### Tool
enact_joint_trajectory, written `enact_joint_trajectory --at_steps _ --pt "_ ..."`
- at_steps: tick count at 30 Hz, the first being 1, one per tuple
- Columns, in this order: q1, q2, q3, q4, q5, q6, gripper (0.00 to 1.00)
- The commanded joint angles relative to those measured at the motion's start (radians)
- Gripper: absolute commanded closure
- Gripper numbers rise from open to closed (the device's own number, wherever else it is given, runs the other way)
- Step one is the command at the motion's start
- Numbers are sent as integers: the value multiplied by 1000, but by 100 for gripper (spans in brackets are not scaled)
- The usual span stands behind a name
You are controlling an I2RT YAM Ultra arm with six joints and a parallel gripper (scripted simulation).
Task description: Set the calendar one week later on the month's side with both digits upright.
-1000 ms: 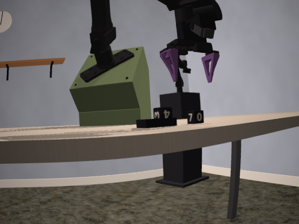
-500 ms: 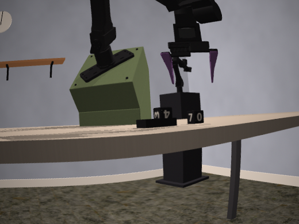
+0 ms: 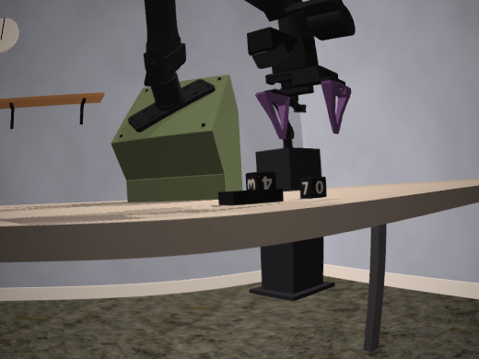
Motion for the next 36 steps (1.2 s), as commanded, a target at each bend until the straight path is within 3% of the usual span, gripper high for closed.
enact_joint_trajectory --at_steps 1,6,11,12,36 --pt "5 -4 2 9 0 119 0" --pt "1 -4 -2 17 -1 295 0" --pt "0 -4 -3 19 -1 341 0" --pt "0 -4 -3 19 -1 341 55" --pt "0 -4 -3 19 -1 341 55"
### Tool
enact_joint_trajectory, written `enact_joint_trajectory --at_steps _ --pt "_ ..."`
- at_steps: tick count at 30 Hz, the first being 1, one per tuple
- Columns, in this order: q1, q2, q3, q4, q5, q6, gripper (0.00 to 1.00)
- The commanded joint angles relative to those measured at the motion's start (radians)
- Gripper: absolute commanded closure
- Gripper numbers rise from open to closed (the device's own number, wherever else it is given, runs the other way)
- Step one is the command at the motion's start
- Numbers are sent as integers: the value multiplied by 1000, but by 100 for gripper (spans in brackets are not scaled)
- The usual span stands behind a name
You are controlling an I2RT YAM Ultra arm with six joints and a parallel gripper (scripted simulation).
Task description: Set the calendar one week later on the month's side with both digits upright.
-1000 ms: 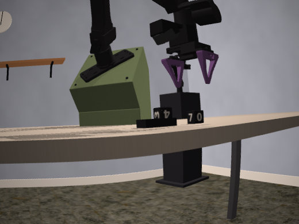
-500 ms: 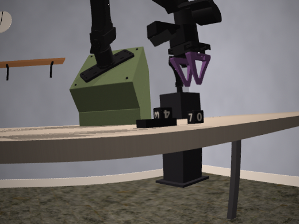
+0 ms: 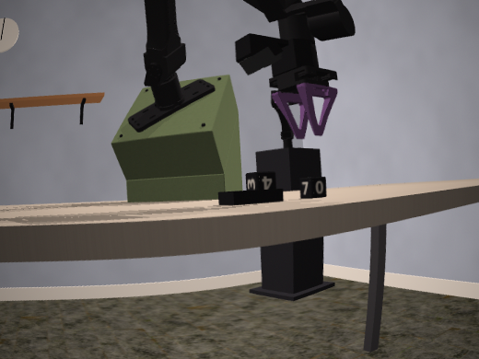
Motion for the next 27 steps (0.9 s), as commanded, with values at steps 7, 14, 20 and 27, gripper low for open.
enact_joint_trajectory --at_steps 7,14,20,27 --pt "4 -5 2 2 0 1 55" --pt "4 -4 1 3 0 0 55" --pt "2 -2 0 8 -1 -2 55" --pt "-7 7 -5 28 -4 -13 55"
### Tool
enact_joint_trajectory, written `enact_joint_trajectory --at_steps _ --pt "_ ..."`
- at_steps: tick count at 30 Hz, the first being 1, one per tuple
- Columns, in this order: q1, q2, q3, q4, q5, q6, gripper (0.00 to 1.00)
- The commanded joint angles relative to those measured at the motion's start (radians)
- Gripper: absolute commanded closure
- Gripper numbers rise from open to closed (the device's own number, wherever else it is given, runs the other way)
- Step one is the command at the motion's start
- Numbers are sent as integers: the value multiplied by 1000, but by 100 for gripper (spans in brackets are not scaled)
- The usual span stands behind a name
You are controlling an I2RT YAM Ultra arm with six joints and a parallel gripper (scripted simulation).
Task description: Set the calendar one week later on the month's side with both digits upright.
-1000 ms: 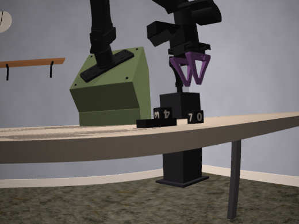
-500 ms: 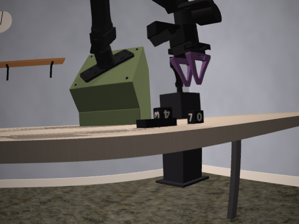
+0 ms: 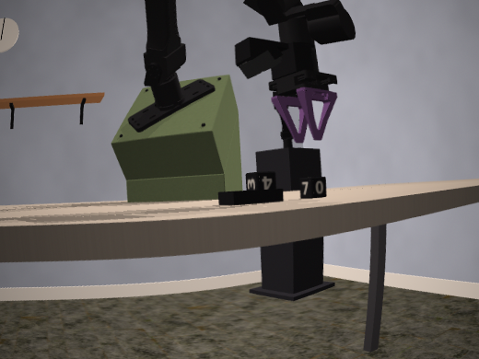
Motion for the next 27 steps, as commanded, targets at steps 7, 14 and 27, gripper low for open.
enact_joint_trajectory --at_steps 7,14,27 --pt "-6 6 -4 37 -3 -17 55" --pt "-25 27 -13 81 -10 -40 55" --pt "-56 64 -24 152 -21 -77 55"
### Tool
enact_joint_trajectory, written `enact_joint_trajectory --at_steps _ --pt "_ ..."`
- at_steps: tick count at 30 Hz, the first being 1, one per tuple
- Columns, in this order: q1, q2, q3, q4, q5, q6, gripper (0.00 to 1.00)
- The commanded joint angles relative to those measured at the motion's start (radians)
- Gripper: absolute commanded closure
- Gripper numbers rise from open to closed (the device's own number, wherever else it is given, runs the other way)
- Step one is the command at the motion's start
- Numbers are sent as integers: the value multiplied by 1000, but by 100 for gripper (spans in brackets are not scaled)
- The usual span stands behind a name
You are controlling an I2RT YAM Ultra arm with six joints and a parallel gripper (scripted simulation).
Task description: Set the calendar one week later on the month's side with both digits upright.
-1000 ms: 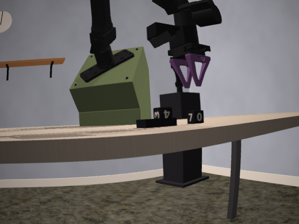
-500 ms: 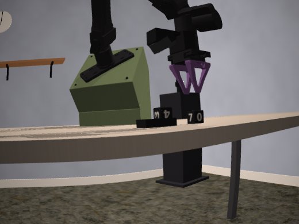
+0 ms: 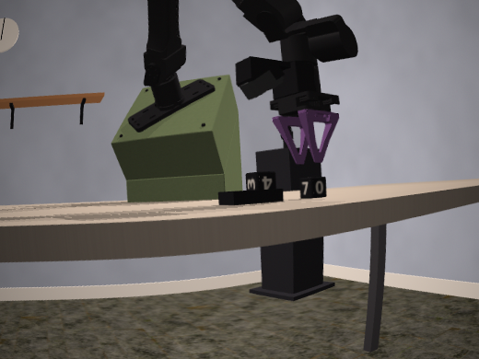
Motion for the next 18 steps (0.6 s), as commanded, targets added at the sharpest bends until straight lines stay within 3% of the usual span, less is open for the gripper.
enact_joint_trajectory --at_steps 1,18 --pt "3 0 1 27 -1 -12 55" --pt "-16 26 -4 72 -8 -35 55"
